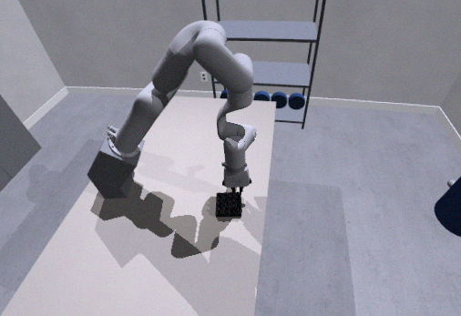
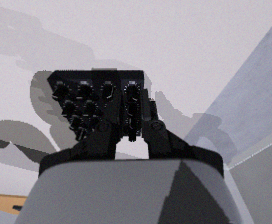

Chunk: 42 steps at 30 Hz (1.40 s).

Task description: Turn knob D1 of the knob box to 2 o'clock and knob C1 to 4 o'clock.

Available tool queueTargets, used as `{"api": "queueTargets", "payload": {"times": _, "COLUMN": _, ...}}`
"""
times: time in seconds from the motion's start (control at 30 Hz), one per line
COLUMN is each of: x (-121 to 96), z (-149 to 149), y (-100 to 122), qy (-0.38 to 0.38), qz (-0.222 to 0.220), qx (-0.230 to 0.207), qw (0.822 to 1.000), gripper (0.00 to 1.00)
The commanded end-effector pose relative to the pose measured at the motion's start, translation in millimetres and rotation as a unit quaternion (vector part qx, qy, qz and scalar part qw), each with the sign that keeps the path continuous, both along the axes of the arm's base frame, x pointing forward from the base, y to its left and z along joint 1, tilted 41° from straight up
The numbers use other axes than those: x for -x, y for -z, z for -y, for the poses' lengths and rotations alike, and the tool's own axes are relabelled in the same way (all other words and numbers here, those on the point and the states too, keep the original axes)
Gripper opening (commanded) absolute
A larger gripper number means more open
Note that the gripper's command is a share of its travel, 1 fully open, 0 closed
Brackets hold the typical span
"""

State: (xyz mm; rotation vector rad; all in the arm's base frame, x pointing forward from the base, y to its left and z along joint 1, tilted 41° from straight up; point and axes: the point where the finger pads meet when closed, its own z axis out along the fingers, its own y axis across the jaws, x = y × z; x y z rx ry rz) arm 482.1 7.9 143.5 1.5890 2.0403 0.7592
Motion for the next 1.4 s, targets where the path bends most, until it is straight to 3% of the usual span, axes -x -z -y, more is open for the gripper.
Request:
{"api": "queueTargets", "payload": {"times": 0.0, "x": -0.4, "z": 0.4, "y": -1.0, "qy": 0.0, "qz": 0.001, "qx": 0.0, "qw": 1.0, "gripper": 0.19}}
{"api": "queueTargets", "payload": {"times": 1.37, "x": -7.2, "z": -1.2, "y": 6.9, "qy": 0.0, "qz": 0.001, "qx": 0.0, "qw": 1.0, "gripper": 0.19}}
